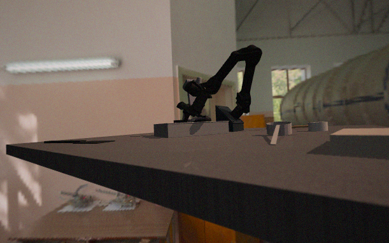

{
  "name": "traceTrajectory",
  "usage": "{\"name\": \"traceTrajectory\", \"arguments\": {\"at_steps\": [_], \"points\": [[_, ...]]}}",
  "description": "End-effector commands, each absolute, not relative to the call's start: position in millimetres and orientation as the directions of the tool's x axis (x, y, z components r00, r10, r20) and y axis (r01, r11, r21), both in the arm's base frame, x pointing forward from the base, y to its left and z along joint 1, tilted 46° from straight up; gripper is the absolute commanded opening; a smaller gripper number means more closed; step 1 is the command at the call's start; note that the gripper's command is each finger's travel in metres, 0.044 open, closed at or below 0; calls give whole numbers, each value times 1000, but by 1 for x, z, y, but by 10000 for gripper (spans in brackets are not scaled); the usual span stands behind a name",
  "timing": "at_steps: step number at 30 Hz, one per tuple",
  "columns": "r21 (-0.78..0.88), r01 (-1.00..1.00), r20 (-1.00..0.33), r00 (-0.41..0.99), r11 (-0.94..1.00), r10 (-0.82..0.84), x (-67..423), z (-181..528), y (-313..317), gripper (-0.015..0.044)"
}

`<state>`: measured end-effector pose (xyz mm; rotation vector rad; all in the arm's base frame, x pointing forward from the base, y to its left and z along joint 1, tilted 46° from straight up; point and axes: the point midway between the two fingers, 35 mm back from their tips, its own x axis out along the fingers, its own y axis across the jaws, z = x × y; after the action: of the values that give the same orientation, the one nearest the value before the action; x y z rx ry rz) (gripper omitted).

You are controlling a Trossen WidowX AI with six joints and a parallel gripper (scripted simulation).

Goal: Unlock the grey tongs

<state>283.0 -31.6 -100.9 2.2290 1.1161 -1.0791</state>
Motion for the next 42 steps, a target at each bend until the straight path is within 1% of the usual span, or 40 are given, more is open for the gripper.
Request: {"name": "traceTrajectory", "arguments": {"at_steps": [1, 10, 17, 24, 36, 42], "points": [[28, 808, -792, 377, -588, 480, 283, -100, -32, 96], [28, 808, -792, 377, -588, 480, 283, -100, -32, 36], [28, 808, -793, 376, -589, 479, 285, -97, -37, -148], [22, 807, -797, 370, -591, 476, 290, -49, -85, -150], [20, 807, -798, 368, -590, 477, 290, -47, -87, -150], [-24, 826, -802, 320, -563, 504, 291, -50, -88, -150]]}}
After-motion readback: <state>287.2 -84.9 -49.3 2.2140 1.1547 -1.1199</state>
